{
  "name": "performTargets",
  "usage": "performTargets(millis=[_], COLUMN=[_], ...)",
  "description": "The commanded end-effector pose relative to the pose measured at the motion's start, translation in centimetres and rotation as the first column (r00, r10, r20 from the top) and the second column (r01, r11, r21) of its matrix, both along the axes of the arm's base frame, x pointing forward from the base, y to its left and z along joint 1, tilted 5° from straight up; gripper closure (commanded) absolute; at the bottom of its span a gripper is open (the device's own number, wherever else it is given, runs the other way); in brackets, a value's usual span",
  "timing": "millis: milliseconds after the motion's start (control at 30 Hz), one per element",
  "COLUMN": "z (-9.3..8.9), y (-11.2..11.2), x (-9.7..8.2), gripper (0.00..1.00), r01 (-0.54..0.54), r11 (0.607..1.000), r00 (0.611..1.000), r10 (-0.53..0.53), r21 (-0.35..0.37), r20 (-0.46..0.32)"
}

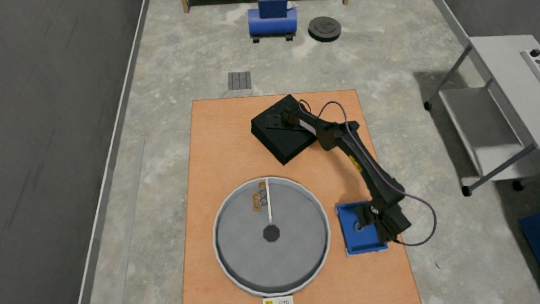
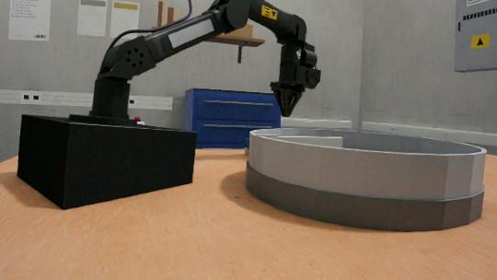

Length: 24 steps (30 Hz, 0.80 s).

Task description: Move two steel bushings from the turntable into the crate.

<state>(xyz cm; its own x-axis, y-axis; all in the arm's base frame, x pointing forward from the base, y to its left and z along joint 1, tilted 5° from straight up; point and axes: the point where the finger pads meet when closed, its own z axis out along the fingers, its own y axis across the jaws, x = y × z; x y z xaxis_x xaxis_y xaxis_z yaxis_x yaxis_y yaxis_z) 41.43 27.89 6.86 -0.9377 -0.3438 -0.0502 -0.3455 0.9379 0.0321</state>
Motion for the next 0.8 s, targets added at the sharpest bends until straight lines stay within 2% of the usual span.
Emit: performTargets(millis=[0,767], z=[1.26,1.16], y=[-0.46,-0.55], x=[1.19,1.06], gripper=[0.86,0.86], r01=[0.009,0.009], r11=[1.000,1.000], r00=[0.999,0.999], r10=[-0.010,-0.009], r21=[0.010,0.003], r20=[0.041,0.031])
